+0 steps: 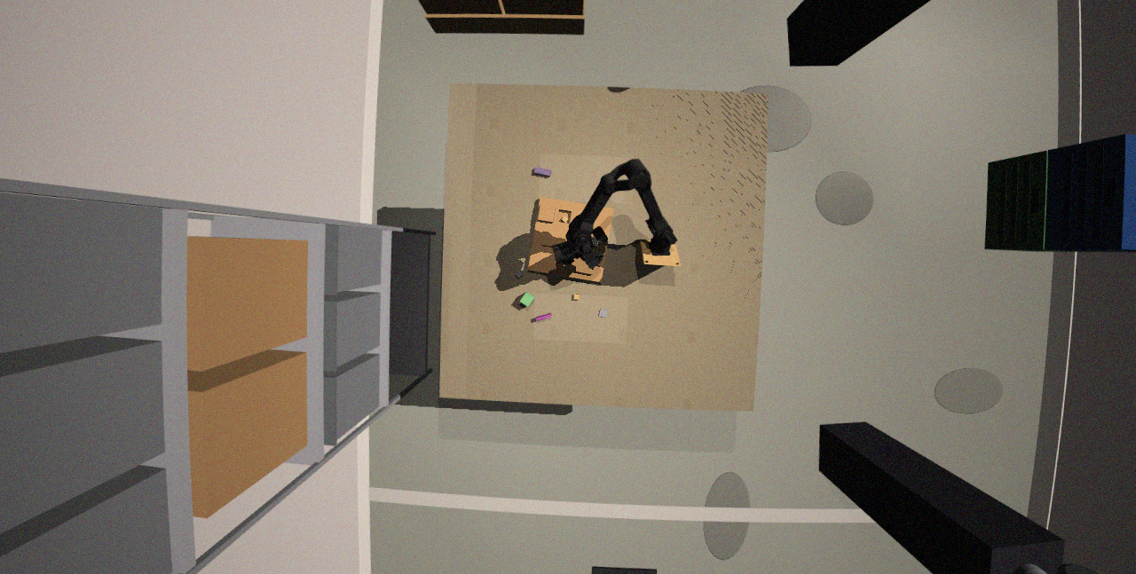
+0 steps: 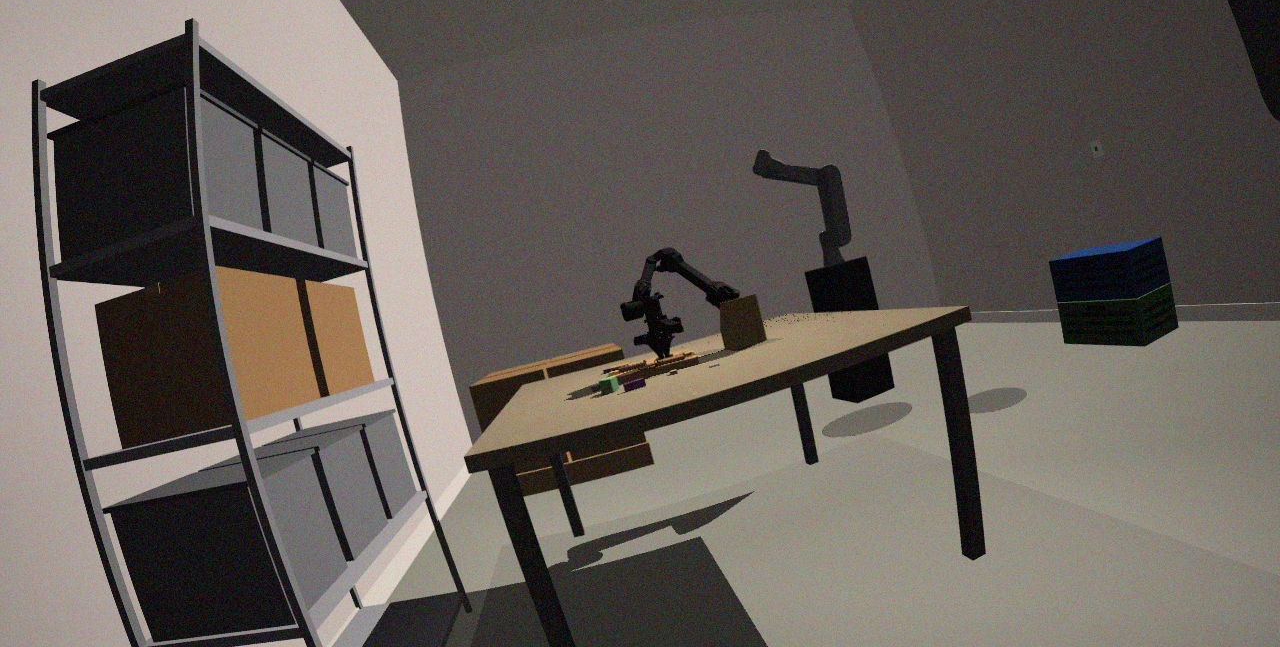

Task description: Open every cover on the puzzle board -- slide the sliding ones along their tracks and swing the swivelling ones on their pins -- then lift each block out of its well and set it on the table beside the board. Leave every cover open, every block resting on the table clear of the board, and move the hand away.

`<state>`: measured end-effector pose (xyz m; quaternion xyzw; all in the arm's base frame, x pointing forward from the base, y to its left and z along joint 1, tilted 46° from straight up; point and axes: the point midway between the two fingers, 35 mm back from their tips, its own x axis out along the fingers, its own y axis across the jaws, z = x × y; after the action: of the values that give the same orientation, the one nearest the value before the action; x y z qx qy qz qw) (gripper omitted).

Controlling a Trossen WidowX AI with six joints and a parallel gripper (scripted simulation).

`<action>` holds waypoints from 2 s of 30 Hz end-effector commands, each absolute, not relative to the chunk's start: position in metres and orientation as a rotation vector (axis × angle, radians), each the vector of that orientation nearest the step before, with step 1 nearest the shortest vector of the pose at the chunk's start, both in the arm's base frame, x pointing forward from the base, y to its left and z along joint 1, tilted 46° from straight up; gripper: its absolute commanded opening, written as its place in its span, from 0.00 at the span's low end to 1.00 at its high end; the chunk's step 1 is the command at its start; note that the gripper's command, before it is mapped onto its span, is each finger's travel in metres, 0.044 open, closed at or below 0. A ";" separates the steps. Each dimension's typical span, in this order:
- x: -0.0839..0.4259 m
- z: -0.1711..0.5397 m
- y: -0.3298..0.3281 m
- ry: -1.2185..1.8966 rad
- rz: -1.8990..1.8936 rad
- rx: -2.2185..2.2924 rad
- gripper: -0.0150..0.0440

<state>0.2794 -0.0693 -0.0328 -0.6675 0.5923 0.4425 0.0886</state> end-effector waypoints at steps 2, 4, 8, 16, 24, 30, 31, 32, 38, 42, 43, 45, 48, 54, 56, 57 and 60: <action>0.281 -0.028 -0.064 1.759 1.311 -1.984 0.39; 0.281 -0.026 -0.062 1.759 1.311 -1.984 0.39; 0.282 -0.023 -0.059 1.759 1.312 -1.984 0.39; 0.283 -0.015 -0.051 1.759 1.314 -1.984 0.39; 0.283 -0.008 -0.044 1.760 1.315 -1.985 0.39; 0.285 -0.001 -0.036 1.759 1.316 -1.985 0.39; 0.285 0.001 -0.034 1.758 1.316 -1.985 0.39; 0.285 0.003 -0.033 1.758 1.316 -1.985 0.39; 0.287 0.013 -0.022 1.757 1.317 -1.984 0.39; 0.287 0.021 -0.015 1.758 1.317 -1.984 0.39; 0.287 0.022 -0.013 1.758 1.317 -1.984 0.39; 0.287 0.026 -0.010 1.758 1.317 -1.984 0.39; 0.289 0.022 -0.005 1.755 1.318 -1.984 0.39; 0.293 0.008 0.013 1.744 1.322 -1.983 0.39; 0.294 0.004 0.019 1.741 1.323 -1.982 0.39; 0.294 0.001 0.022 1.739 1.324 -1.982 0.39; 0.295 -0.006 0.031 1.735 1.326 -1.982 0.39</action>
<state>0.2949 0.0221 0.0013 -0.6701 0.5854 0.4465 0.0947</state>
